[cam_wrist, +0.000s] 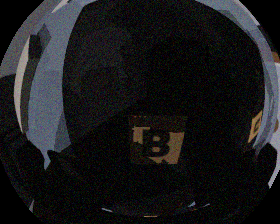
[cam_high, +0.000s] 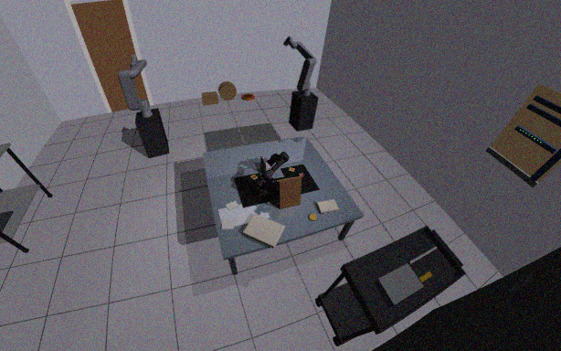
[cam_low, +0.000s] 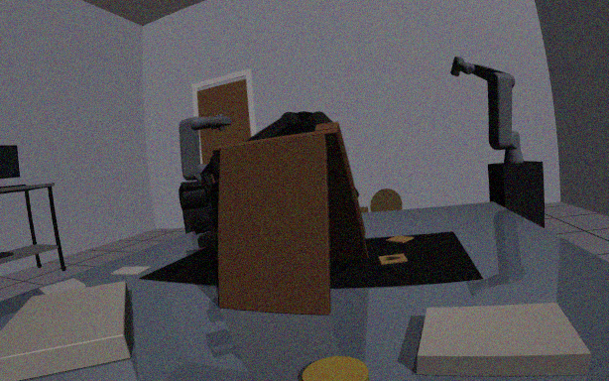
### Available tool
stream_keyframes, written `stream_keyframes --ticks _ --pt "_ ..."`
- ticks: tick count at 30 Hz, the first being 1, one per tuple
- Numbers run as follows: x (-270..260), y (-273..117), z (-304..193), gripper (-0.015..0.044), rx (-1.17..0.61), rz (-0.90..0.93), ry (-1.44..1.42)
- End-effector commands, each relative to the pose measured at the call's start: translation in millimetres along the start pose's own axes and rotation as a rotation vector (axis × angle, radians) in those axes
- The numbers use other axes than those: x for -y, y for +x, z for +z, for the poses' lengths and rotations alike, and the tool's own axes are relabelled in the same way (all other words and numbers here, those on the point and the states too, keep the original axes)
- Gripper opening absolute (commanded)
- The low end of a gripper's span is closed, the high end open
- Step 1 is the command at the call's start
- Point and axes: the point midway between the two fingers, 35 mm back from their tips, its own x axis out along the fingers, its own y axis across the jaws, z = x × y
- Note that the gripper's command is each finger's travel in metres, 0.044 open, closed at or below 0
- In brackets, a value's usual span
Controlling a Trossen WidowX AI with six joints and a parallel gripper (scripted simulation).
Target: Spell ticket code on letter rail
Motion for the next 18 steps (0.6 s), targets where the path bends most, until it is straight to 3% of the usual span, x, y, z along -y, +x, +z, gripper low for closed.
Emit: stream_keyframes --ticks 1,5,18 --pt "0 -3 0 0.0102 -0.001 0.000 0.003" --pt "0 -6 0 0.0000 -0.001 0.000 0.003" --pt "-1 -15 0 0.0000 -0.001 0.000 0.003"
